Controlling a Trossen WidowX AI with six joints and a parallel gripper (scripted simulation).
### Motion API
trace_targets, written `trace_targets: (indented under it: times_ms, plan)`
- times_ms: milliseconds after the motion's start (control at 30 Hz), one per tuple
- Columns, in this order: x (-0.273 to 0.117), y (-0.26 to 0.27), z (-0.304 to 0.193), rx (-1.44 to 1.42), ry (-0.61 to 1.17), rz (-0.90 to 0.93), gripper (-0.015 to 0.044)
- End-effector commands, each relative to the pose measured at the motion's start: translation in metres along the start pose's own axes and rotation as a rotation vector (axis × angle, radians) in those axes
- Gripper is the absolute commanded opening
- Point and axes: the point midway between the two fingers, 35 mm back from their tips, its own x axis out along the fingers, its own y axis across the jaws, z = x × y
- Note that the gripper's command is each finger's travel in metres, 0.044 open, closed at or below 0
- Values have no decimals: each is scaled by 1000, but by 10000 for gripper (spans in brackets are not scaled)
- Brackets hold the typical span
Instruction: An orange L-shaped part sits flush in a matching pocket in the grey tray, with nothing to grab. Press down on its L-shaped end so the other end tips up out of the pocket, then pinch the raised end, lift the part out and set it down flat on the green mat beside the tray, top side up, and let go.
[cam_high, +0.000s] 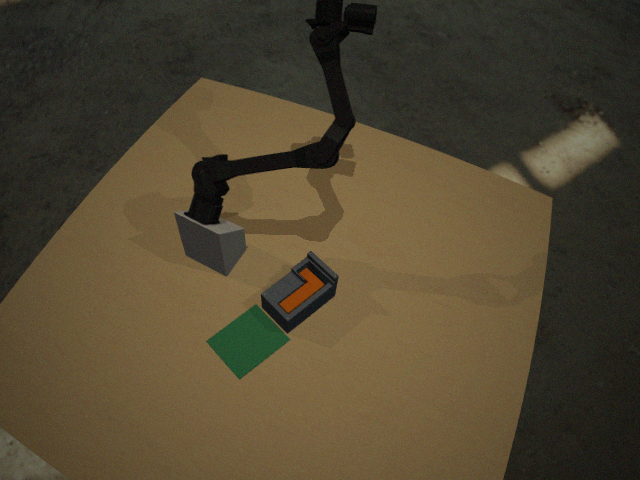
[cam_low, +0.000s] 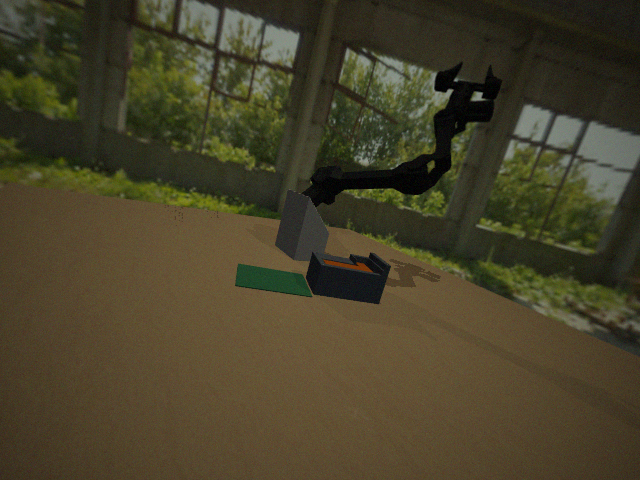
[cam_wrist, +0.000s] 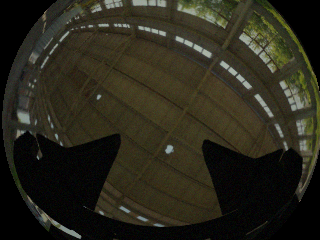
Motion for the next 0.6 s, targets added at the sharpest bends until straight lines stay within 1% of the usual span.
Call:
trace_targets:
  times_ms: [0, 100, 233, 267, 367, 500, 567]
  plan:
    - [0, -3, 1, 4, 1, -7, 374]
    - [4, -29, 12, 62, 12, -70, 295]
    - [11, -95, 17, 157, 87, -217, 190]
    - [12, -107, 15, 173, 104, -241, 180]
    - [13, -147, 2, 227, 180, -329, 180]
    - [9, -200, -36, 332, 329, -441, 180]
    - [6, -213, -50, 325, 377, -457, 180]
